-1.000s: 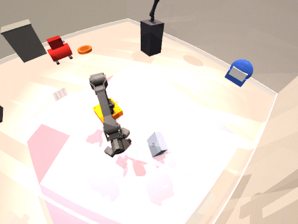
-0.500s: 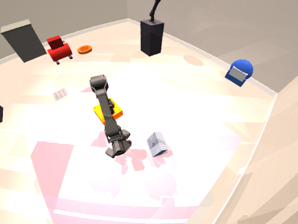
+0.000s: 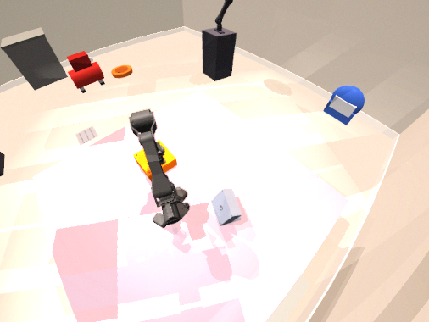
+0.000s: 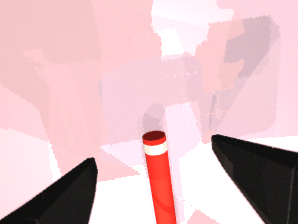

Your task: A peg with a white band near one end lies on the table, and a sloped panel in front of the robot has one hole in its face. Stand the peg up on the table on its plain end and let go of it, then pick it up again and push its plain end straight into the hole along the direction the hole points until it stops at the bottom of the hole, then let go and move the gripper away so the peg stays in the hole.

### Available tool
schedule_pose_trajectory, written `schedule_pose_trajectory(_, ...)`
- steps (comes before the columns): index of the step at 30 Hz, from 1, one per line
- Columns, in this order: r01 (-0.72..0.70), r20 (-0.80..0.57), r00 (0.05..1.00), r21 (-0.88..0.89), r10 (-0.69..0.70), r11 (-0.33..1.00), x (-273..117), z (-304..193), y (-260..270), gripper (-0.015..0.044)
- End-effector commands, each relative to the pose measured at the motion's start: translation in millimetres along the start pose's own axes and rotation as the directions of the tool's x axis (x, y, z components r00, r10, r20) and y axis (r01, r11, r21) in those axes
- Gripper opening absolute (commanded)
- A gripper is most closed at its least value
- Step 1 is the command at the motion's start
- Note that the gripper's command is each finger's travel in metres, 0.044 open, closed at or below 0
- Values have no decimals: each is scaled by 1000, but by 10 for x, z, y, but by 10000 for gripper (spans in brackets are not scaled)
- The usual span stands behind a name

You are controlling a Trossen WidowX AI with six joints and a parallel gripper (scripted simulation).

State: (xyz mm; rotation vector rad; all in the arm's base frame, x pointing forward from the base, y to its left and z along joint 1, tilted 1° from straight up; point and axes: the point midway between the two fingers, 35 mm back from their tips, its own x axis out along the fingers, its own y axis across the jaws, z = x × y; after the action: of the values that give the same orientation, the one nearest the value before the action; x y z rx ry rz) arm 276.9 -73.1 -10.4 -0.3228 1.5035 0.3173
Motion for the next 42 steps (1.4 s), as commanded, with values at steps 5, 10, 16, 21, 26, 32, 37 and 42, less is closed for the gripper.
schedule_pose_trajectory(5,4,-1,1000,6,-4,1000,10,-2,-5,151)
schedule_pose_trajectory(10,4,-1,1000,6,-4,1000,10,-2,-5,110)
schedule_pose_trajectory(16,4,-1,1000,6,-4,1000,10,-2,-5,110)
schedule_pose_trajectory(21,4,-1,1000,6,-4,1000,10,-2,-5,97)
schedule_pose_trajectory(26,4,-1,1000,6,-4,1000,10,-2,-5,63)
schedule_pose_trajectory(32,4,-1,1000,6,-4,1000,10,-2,-5,49)
schedule_pose_trajectory(37,0,23,1000,1,0,1000,-7,-10,0,49)
schedule_pose_trajectory(42,0,68,998,0,0,1000,-36,-27,1,49)
